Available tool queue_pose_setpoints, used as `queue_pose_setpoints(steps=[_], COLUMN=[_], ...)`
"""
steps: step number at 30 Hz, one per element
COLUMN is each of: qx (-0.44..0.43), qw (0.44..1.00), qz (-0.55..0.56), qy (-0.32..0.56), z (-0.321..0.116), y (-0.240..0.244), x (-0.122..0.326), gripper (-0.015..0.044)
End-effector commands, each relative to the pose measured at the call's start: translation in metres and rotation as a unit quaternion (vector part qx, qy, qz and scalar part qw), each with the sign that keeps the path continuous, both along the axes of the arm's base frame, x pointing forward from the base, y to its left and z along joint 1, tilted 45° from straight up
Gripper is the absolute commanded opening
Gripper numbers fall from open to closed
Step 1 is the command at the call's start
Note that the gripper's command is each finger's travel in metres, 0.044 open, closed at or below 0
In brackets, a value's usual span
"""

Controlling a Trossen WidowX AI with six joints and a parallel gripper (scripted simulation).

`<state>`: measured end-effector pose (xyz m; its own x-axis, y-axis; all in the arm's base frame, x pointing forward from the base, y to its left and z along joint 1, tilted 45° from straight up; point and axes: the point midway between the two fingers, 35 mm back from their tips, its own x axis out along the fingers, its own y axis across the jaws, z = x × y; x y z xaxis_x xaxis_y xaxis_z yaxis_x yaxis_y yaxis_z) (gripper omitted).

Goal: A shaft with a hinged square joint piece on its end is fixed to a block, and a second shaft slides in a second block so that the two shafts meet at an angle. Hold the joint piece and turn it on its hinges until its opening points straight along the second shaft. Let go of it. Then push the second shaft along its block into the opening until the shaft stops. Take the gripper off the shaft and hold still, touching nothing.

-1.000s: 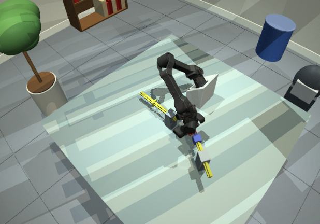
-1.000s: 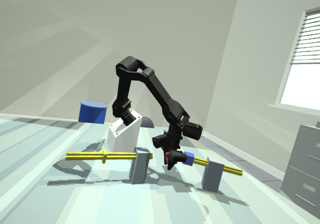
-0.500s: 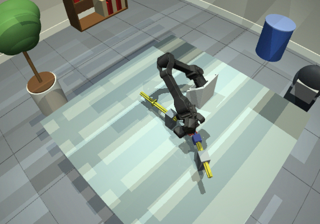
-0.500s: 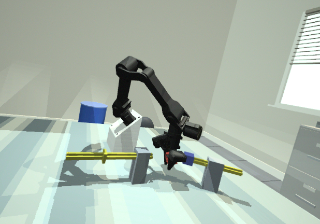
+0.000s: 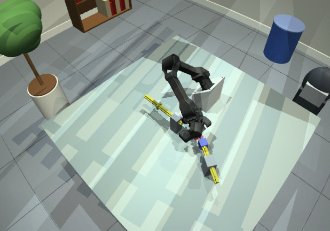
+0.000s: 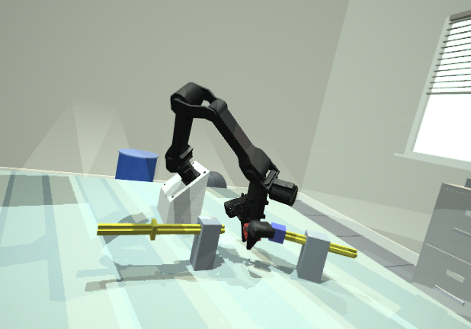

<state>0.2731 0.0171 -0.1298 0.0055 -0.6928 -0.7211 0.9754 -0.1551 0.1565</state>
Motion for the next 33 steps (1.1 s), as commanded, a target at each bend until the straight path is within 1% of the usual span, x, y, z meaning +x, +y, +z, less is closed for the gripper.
queue_pose_setpoints(steps=[1,2,3,4,9,14,15,22,33], qx=[-0.003,-0.003,0.0,0.0,0.0,0.0,0.0,-0.009,-0.083], qw=[1.0,1.0,1.0,1.0,1.0,1.0,1.0,1.0,0.996], qz=[0.002,0.002,0.0,0.0,0.0,0.0,0.0,0.001,0.018], qy=[0.003,0.003,0.0,0.0,0.0,0.0,0.0,0.004,0.036], z=[-0.0008,-0.0008,0.0,0.0,0.0,0.0,0.0,0.0008,0.0083], y=[-0.0013,-0.0013,0.0,0.0,0.0,0.0,0.0,0.0003,0.0043], x=[-0.0005,-0.0005,0.0,0.0,0.0,0.0,0.0,0.0002,0.0037], gripper=[0.0182,0.0182,0.0156,0.0147,0.0147,0.0016,0.0,0.0,0.0])
